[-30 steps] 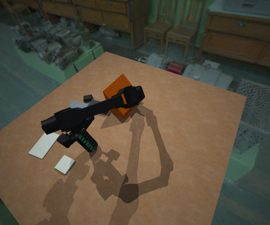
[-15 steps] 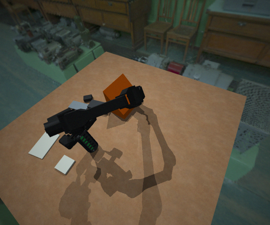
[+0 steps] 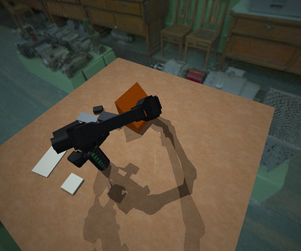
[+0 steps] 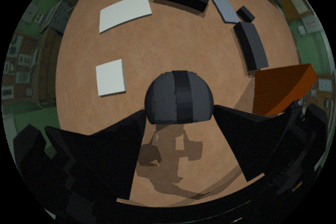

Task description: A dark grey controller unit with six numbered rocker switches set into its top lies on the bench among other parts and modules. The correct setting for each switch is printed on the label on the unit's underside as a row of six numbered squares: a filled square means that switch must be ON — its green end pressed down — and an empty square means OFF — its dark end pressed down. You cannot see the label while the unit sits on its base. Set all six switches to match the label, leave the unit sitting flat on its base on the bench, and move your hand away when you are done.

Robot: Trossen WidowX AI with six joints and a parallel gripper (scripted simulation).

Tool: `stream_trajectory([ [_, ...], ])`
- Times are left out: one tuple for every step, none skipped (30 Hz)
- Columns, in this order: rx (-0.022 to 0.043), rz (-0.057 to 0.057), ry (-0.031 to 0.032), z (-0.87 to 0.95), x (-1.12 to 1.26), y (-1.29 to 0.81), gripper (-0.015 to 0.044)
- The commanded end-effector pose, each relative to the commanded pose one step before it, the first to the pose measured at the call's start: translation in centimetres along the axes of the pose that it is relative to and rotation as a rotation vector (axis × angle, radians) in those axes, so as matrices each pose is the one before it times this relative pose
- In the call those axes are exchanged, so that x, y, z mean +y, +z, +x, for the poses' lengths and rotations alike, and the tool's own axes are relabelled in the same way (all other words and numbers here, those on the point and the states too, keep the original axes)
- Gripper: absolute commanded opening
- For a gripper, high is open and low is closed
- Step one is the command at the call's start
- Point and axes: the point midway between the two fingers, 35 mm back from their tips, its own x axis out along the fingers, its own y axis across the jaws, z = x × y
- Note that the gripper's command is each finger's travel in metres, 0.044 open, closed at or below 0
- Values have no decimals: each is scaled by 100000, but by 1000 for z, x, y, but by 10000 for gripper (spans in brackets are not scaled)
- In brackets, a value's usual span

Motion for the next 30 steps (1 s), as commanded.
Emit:
stream_trajectory([
  [2243,-6,-214,10,64,-829,336],
  [244,1,-1,-21,0,-73,336],
  [243,1,-1,-20,0,-73,336],
  [237,1,-1,-20,0,-74,336],
  [228,1,-1,-20,0,-74,336],
  [218,1,-1,-19,0,-74,336],
  [213,1,-1,-18,0,-74,336],
  [210,1,-1,-18,0,-74,337],
  [209,1,-1,-18,0,-74,337],
  [210,1,-1,-17,0,-74,337],
  [212,1,-1,-16,0,-75,337],
  [211,1,-1,-16,0,-75,337],
  [210,1,-1,-15,0,-75,337],
  [214,1,-1,-15,0,-74,336],
  [223,1,-1,-15,0,-74,336],
  [224,1,-1,-15,0,-76,337],
  [218,1,-1,-14,0,-76,337],
  [215,1,-1,-13,0,-75,337],
  [216,1,-1,-12,0,-75,337],
  [219,1,-1,-12,0,-75,337],
  [221,1,-1,-12,0,-75,337],
  [220,1,-1,-11,0,-76,337],
  [218,1,-1,-11,0,-76,337],
  [216,1,-1,-10,0,-75,337],
  [216,1,0,-10,0,-75,337],
  [216,1,0,-10,0,-75,337],
  [217,1,0,-9,0,-75,337],
  [220,1,0,-8,0,-76,337],
  [221,1,0,-8,0,-76,337],
  [222,1,0,-7,0,-76,337],
])
